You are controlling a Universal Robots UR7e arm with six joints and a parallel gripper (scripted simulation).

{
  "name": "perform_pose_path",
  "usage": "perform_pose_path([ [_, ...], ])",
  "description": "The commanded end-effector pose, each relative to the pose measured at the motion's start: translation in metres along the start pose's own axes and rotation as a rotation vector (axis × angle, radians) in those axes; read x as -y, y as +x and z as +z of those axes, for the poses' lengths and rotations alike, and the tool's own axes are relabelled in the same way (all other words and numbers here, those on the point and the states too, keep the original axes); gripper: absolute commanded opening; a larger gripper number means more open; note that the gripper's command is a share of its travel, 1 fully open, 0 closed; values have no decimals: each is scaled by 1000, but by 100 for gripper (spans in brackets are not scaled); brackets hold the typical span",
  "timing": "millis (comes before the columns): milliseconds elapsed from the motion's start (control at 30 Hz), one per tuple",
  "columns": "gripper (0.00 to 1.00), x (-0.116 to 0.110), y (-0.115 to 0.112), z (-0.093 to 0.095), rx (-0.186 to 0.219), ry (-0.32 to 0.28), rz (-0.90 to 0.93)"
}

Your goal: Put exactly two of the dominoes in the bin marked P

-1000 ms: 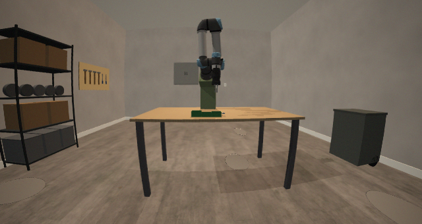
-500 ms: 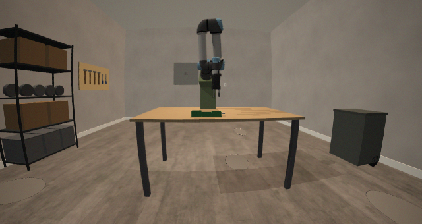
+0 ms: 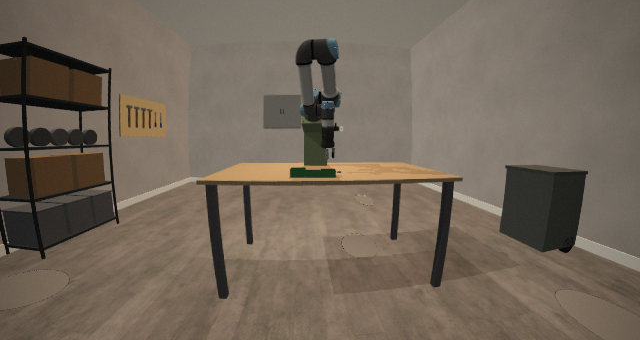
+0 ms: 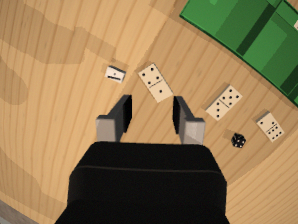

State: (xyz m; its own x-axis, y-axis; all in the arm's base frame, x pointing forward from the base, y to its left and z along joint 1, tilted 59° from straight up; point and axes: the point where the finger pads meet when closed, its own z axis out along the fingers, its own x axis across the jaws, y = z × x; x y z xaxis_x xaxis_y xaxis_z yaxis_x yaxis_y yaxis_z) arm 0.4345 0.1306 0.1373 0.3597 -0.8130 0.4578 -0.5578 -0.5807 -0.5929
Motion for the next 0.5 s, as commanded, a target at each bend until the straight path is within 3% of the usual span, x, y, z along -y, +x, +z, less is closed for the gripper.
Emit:
perform_pose_path([
  [0, 79, -9, -10, 26, -36, 29, -151],
  [233, 79, -6, -9, 26, -36, 13, -253],
  [467, 79, -2, -6, 25, -84, 52, -430],
])
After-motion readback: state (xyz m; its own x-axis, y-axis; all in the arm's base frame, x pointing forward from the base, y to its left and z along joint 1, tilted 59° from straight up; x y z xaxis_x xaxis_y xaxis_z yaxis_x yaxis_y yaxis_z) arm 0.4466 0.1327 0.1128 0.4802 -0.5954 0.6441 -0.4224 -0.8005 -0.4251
